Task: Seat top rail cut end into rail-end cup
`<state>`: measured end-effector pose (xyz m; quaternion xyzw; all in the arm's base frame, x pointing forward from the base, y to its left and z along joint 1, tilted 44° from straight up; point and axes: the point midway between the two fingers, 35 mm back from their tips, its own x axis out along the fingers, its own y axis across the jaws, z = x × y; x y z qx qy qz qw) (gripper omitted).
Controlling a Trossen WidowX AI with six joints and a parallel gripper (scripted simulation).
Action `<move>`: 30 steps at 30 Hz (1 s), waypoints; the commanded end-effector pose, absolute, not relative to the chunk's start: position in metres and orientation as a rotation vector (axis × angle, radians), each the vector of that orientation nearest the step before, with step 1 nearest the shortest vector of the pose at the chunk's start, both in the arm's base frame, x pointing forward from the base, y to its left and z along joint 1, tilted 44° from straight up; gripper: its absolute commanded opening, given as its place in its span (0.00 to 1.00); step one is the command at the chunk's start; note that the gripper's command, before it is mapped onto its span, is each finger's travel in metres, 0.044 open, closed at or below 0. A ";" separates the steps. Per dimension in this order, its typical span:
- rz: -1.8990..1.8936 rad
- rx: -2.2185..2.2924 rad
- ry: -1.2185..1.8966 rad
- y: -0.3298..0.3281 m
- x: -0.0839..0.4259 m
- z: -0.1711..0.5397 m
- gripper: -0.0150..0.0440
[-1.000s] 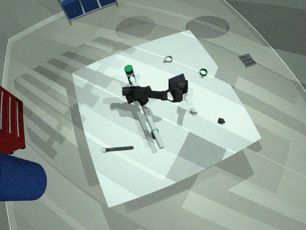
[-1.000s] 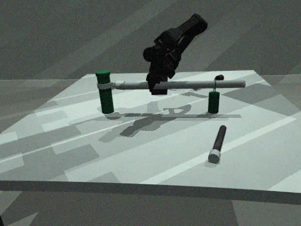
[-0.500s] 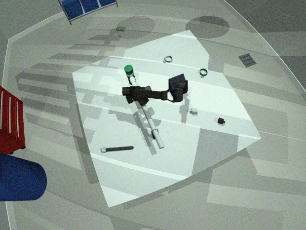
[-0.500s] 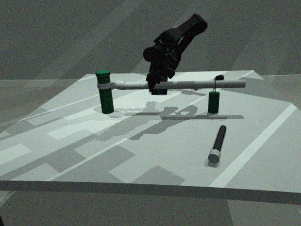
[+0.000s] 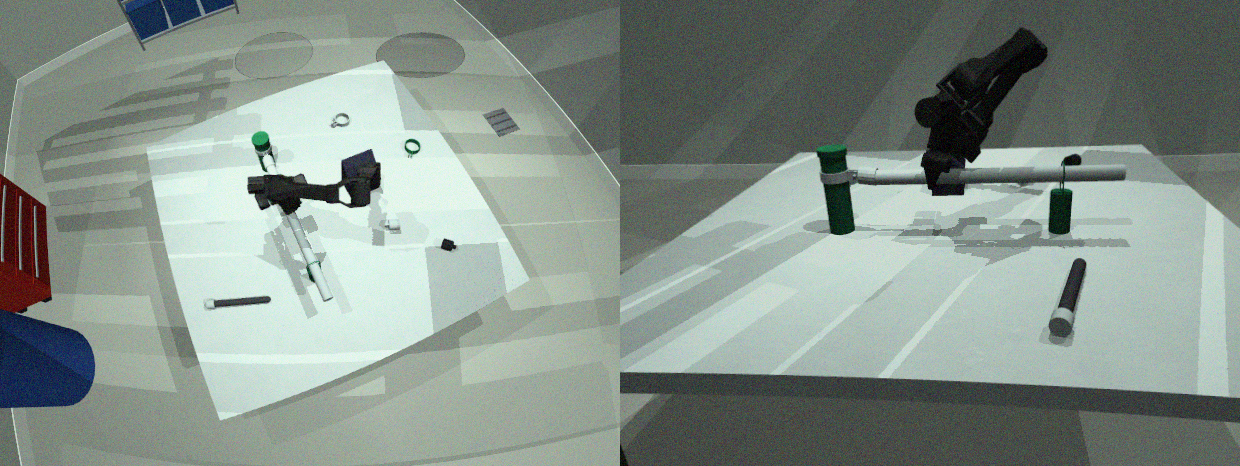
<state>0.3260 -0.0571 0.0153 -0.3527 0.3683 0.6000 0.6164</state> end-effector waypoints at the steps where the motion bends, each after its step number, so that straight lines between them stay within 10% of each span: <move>1: 1.381 -0.812 0.848 -0.057 0.326 0.015 0.25; 30: 1.377 -0.818 0.858 -0.060 0.325 0.017 0.25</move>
